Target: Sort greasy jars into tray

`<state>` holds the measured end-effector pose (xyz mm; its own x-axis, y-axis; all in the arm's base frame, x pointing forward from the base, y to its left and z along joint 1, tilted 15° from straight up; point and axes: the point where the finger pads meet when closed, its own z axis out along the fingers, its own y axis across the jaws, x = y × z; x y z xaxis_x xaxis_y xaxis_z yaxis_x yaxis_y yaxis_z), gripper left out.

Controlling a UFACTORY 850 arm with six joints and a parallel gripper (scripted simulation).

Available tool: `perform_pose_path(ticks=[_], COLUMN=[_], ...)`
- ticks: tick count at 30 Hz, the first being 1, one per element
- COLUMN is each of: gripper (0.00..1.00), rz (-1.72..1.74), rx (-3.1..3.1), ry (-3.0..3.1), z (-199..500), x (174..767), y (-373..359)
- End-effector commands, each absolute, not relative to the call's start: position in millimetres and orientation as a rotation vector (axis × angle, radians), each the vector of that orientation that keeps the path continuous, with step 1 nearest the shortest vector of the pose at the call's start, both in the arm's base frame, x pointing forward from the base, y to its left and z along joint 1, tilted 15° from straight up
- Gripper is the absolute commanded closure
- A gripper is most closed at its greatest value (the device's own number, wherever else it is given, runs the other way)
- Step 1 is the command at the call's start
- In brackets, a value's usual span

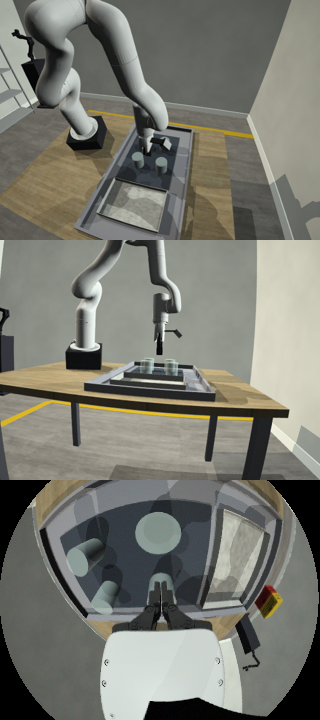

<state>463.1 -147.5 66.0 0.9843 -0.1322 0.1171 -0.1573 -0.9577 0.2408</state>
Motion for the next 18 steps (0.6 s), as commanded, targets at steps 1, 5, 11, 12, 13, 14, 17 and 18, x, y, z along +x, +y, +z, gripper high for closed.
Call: perform_pose_path(ticks=[1,5,11,12,13,14,17,18], gripper=[1.00,1.00,1.00,1.00,1.00,1.00,1.00,1.00], rz=[0.103,0.103,0.103,0.103,0.103,0.103,0.103,0.103], rx=[2.887,2.887,2.887,2.887,2.887,2.887,2.887,2.887], ry=[-0.215,-0.215,-0.215,-0.215,-0.215,-0.215,-0.215,-0.215], z=[89.0,83.3,71.9,70.0,68.1,68.1,64.3,62.3], x=[461.6,464.2,469.4,470.3,471.2,471.2,472.9,473.8], y=[-142.3,-119.3,-73.3,-65.6,-57.9,-57.9,-42.6,-34.9])
